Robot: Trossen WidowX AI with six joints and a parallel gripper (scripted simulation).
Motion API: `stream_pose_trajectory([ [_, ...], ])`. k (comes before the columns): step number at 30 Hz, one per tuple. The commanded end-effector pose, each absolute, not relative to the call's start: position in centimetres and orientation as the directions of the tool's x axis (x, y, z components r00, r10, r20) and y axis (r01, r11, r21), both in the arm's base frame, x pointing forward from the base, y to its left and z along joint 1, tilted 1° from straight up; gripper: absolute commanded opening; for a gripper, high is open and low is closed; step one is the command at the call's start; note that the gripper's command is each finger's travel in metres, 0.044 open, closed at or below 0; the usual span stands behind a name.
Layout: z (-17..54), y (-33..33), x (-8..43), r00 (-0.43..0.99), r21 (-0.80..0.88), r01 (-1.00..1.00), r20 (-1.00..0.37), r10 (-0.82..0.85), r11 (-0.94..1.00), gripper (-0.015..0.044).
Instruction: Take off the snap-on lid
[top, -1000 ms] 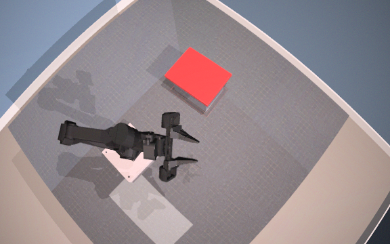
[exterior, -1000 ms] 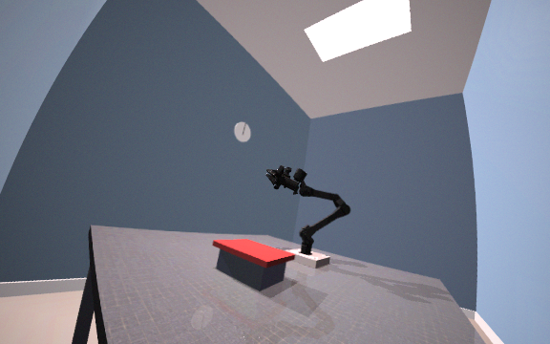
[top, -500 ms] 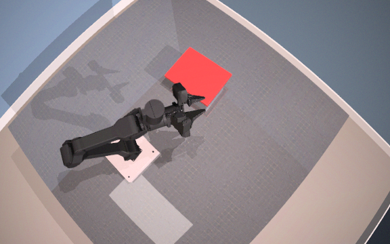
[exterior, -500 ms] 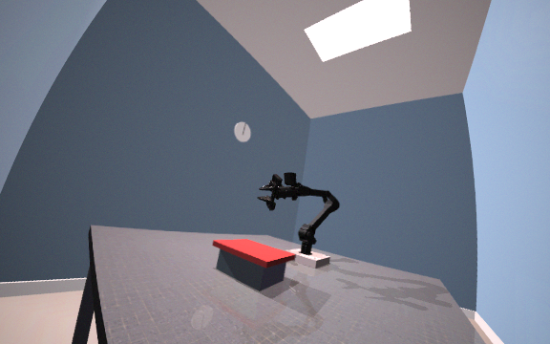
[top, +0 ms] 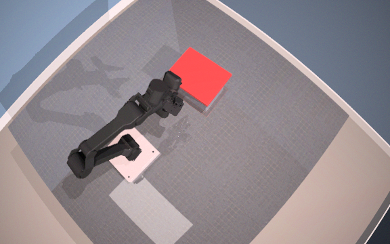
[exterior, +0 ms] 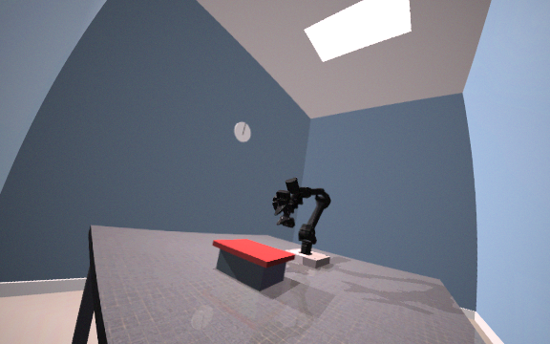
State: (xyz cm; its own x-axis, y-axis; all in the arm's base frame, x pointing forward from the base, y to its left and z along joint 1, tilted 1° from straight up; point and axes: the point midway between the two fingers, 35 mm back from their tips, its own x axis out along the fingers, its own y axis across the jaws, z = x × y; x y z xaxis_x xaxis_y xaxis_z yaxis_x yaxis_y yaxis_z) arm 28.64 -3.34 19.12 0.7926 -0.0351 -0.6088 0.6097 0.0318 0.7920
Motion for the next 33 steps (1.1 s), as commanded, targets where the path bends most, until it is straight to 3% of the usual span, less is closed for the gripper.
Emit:
stream_pose_trajectory([
  [1, 18.5, -2.6, 28.5, 0.775, 0.775, 0.632, -0.632, -0.008, 0.008, 0.0235],
  [9, 18.2, -2.6, 28.5, 0.775, 0.775, 0.632, -0.632, -0.008, 0.008, 0.0235],
  [15, 12.1, -2.7, 28.6, 0.775, 0.775, 0.632, -0.632, -0.008, 0.009, 0.0235],
  [33, 11.0, -2.7, 30.0, 0.775, 0.775, 0.631, -0.631, -0.008, 0.011, 0.0235],
])
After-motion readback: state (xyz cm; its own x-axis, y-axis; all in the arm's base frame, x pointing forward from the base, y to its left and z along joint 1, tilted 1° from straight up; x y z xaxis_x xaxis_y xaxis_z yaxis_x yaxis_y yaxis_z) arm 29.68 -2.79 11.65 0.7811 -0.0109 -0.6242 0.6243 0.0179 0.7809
